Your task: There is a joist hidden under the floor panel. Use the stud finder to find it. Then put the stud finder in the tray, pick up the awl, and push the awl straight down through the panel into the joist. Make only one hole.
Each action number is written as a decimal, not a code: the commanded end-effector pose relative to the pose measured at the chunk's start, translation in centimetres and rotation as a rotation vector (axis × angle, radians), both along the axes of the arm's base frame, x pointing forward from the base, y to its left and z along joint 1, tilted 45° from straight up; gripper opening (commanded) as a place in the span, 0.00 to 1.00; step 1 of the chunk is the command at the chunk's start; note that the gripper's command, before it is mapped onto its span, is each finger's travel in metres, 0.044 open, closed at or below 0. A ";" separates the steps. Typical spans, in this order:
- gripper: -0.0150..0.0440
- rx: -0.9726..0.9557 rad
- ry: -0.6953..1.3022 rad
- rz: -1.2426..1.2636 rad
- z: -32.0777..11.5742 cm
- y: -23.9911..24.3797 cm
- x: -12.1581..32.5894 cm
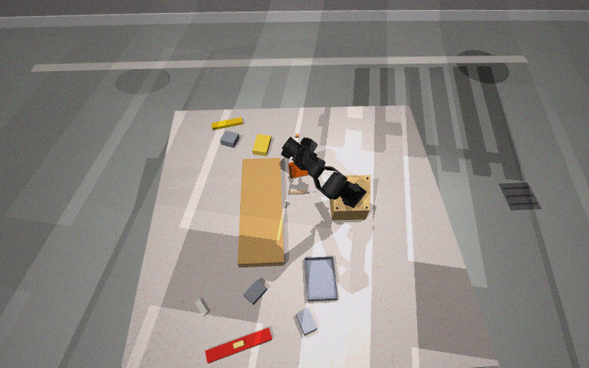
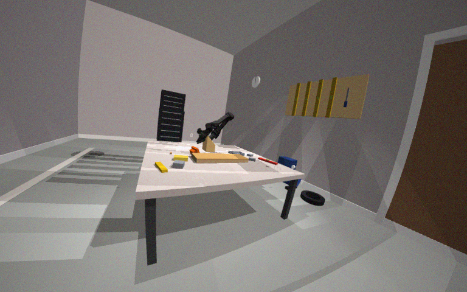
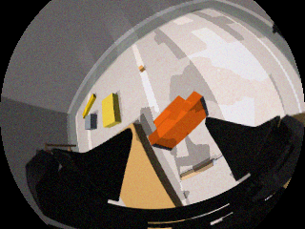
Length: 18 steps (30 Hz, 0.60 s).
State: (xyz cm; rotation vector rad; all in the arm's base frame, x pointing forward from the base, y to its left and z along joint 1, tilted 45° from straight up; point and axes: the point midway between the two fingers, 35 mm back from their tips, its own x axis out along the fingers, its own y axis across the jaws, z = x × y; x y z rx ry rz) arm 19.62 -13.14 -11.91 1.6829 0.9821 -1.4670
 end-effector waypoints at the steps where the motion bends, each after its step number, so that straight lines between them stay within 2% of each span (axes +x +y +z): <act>1: 1.00 0.119 -0.088 0.763 -1.7 -0.7 0.6; 18: 1.00 0.217 -0.324 1.498 -3.2 -1.2 0.8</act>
